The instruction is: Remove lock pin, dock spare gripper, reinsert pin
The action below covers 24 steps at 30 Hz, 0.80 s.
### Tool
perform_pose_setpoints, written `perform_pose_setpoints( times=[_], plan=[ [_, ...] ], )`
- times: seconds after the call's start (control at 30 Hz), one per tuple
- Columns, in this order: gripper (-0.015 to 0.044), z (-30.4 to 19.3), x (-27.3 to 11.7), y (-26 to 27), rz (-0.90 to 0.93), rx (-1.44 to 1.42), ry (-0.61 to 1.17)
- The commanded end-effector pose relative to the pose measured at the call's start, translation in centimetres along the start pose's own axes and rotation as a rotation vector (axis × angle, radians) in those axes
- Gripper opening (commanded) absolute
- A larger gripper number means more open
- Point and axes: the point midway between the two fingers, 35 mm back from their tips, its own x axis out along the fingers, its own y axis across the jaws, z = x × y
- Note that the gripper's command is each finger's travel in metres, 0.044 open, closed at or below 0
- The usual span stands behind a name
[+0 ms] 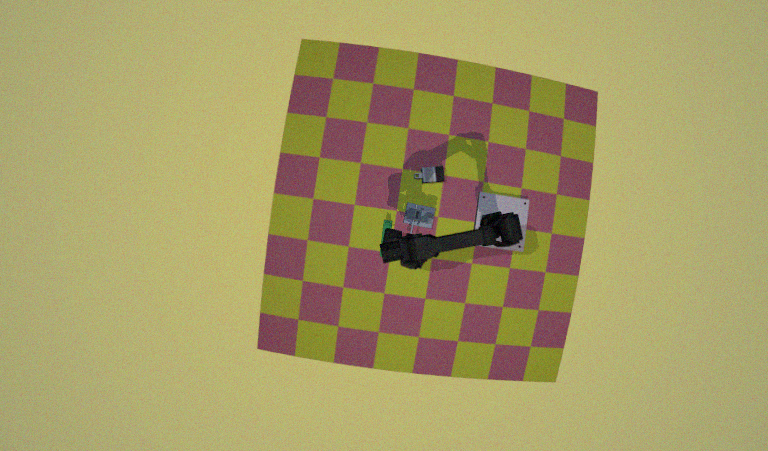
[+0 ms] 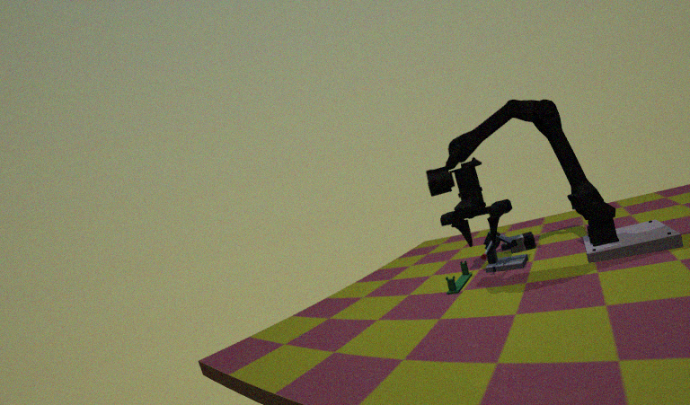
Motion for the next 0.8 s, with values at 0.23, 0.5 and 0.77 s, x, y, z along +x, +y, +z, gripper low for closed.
perform_pose_setpoints(
  times=[0.23,0.5,0.77],
  plan=[
    [0.0300,0.0,1.9,0.1,0.005,-0.005,0.000],
    [0.0300,-0.1,3.2,0.1,0.005,-0.005,0.000],
    [0.0300,-0.2,4.5,0.3,0.005,-0.005,0.000]
  ],
)
